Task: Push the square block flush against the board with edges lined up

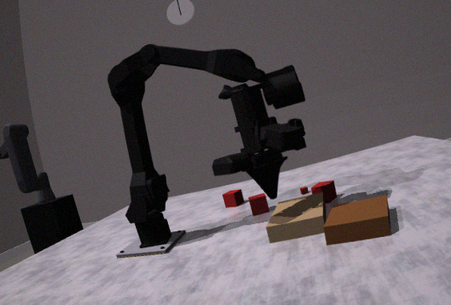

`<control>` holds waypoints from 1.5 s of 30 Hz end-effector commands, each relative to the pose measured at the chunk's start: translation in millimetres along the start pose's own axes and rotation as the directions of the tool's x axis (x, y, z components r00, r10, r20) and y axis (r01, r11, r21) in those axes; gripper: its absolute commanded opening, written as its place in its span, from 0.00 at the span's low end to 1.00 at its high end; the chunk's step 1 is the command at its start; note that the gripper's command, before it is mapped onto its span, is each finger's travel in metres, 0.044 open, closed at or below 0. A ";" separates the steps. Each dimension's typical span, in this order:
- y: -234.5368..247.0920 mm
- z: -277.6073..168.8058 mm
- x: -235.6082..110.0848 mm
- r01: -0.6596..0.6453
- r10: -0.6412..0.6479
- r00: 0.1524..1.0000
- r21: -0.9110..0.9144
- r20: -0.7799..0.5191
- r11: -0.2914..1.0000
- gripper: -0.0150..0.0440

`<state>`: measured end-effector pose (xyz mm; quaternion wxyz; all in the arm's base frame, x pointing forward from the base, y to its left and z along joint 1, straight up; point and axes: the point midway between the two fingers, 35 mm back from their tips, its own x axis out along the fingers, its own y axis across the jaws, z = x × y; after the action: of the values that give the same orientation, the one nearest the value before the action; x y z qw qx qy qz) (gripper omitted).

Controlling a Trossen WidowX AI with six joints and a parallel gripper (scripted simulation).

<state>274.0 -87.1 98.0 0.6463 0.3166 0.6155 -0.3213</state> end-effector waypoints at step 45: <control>41.3 -73.4 57.0 -0.022 0.007 1.000 -0.613 -0.026 0.790 0.25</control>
<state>261.4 -5.0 38.3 0.7085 0.0984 0.6917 -0.0996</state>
